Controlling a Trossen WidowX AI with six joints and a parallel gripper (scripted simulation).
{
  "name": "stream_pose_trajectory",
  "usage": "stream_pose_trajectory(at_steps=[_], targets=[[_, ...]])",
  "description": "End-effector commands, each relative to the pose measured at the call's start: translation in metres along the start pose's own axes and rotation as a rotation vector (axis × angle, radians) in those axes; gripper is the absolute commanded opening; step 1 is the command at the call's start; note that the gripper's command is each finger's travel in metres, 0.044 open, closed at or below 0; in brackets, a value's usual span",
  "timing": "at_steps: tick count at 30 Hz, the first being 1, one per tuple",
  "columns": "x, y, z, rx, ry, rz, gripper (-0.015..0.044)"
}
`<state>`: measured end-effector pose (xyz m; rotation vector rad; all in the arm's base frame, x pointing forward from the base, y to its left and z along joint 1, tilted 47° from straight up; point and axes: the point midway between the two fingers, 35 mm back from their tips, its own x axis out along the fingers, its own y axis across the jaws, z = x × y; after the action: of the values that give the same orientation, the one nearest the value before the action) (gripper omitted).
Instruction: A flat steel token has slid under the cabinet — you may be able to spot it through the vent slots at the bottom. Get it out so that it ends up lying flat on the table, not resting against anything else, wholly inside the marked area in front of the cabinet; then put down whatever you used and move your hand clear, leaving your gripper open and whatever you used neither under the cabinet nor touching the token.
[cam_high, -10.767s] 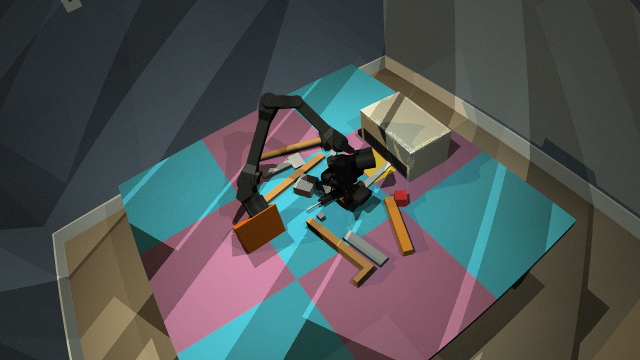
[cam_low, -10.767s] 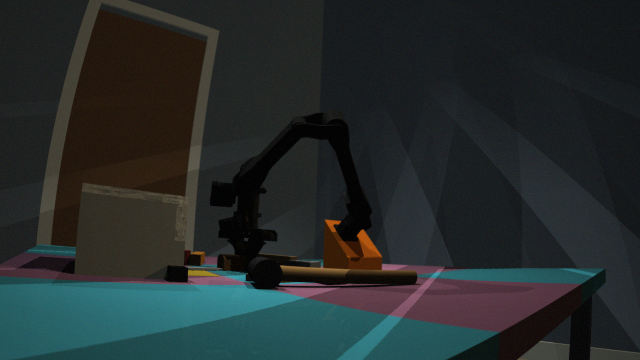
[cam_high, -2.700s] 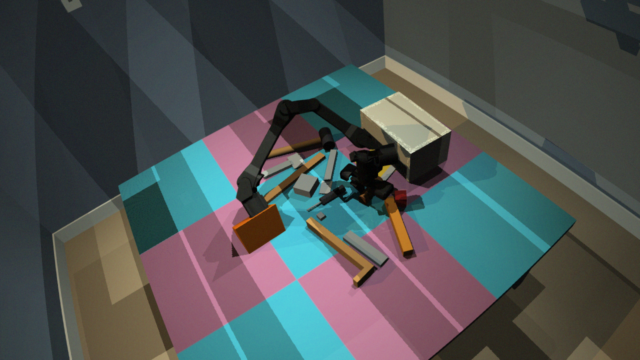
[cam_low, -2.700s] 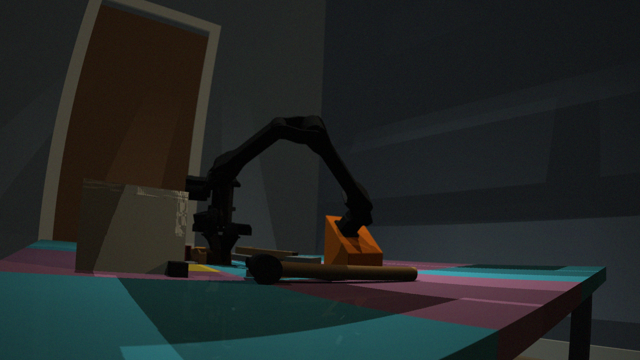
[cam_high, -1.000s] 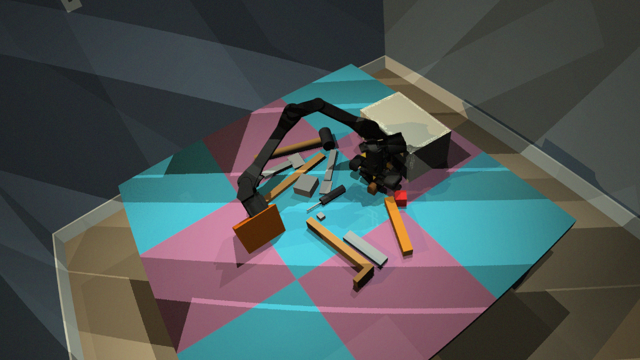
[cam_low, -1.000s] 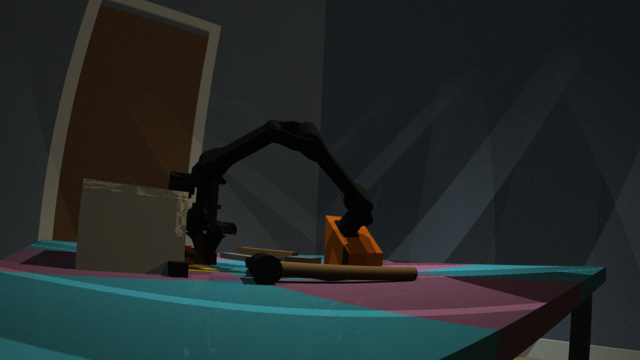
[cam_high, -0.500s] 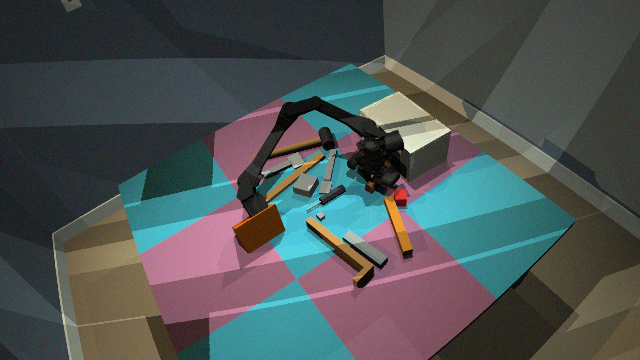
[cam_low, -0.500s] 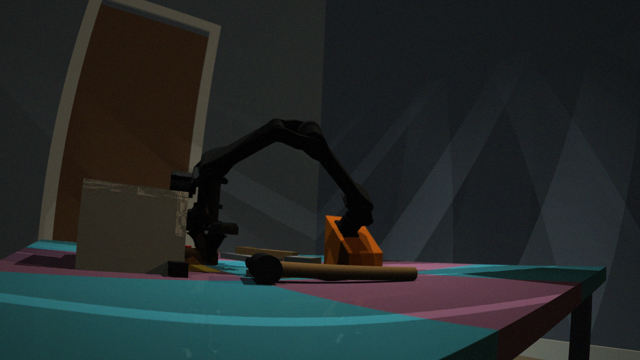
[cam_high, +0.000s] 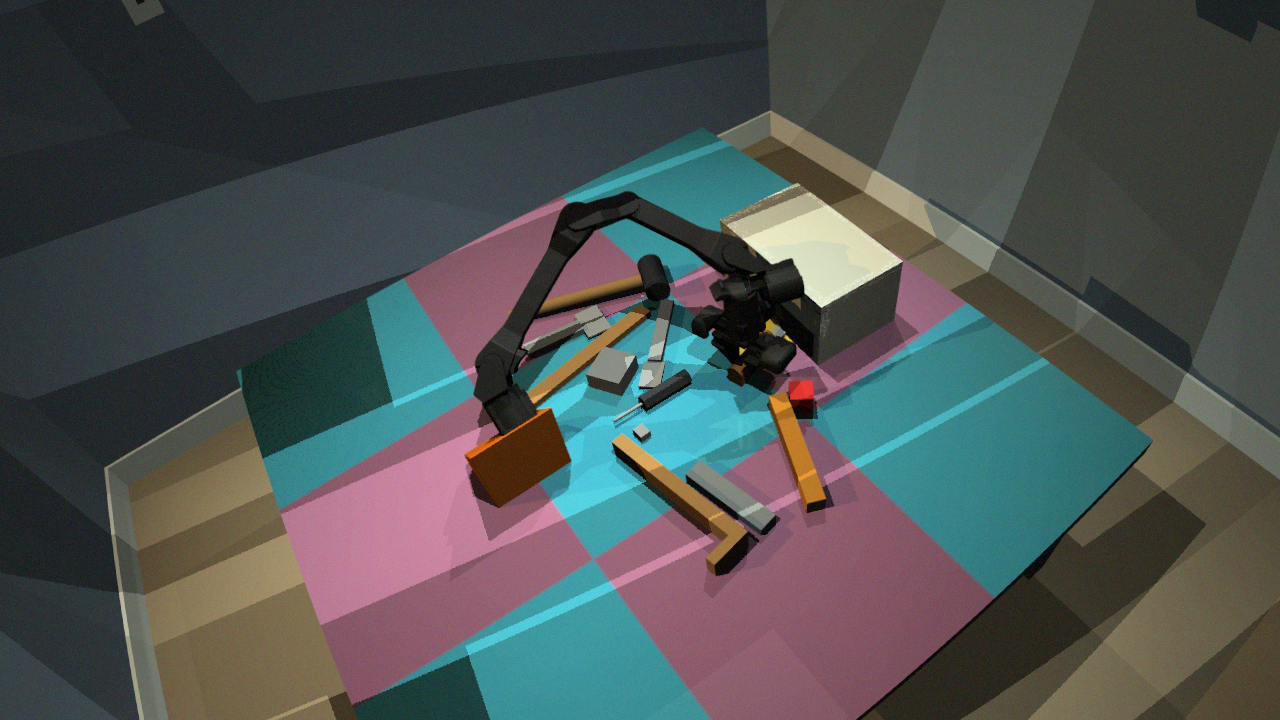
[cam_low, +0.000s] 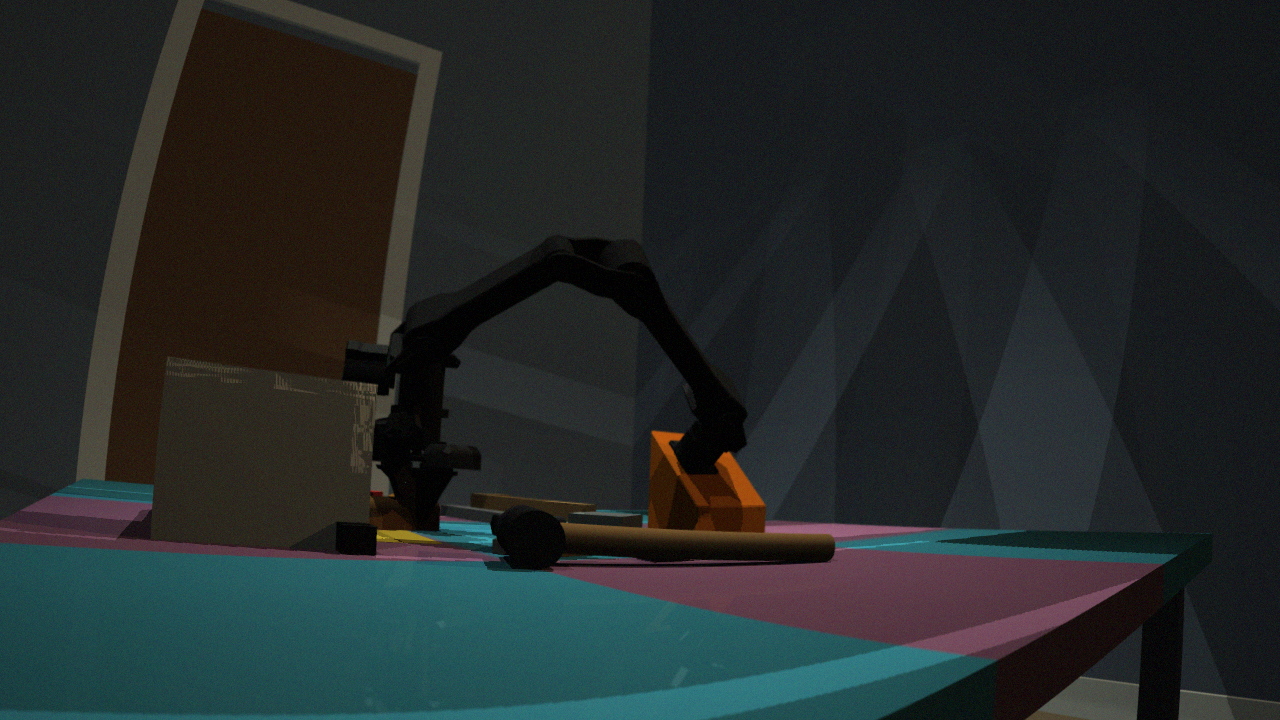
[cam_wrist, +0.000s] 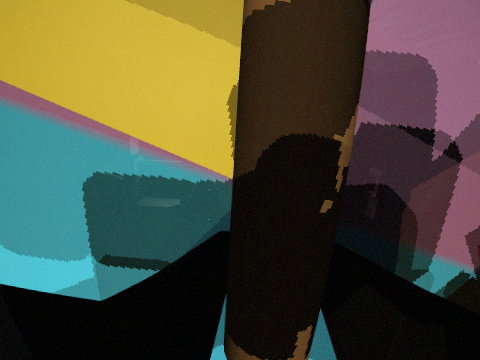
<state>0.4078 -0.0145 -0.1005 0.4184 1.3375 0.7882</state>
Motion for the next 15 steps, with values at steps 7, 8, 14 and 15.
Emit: stream_pose_trajectory(at_steps=[7, 8, 14, 15], targets=[[0.001, 0.001, -0.01, -0.002, -0.004, 0.009, 0.0], [0.001, 0.001, -0.011, -0.002, -0.004, 0.009, 0.0], [0.001, 0.0, -0.017, -0.002, -0.004, 0.009, 0.0], [0.001, 0.0, -0.018, -0.002, -0.004, 0.009, 0.0]])
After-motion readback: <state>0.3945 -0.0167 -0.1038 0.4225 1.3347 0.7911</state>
